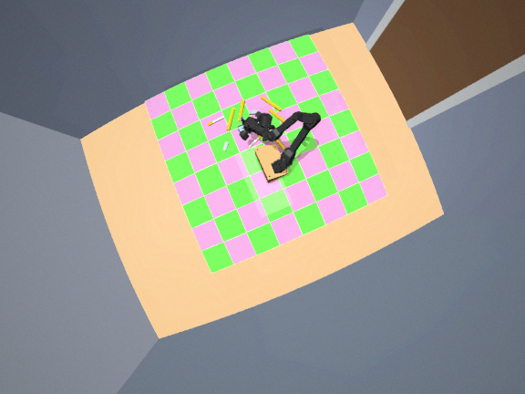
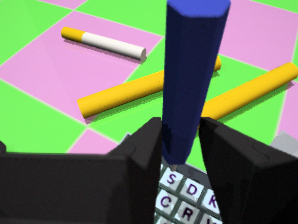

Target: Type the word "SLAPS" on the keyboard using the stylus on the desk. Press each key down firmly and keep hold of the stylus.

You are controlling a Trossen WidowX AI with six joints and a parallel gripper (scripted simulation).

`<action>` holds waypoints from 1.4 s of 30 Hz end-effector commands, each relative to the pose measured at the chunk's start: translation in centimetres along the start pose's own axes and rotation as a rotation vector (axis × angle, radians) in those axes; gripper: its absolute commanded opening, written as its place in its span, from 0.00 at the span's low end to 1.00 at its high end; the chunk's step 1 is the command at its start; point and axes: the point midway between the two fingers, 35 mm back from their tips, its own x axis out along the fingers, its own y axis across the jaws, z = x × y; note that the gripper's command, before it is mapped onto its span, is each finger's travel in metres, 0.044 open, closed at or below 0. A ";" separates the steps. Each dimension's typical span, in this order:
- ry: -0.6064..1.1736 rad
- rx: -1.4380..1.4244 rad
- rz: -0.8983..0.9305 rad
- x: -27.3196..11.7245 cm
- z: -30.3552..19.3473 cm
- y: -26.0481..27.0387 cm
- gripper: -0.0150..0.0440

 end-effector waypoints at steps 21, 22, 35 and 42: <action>-0.001 -0.004 0.005 0.7 -1.1 0.1 0.39; -0.001 -0.004 0.005 0.7 -1.2 0.1 0.39; -0.001 -0.005 0.005 1.0 -1.7 0.1 0.39; -0.001 -0.005 0.005 1.0 -1.7 0.1 0.39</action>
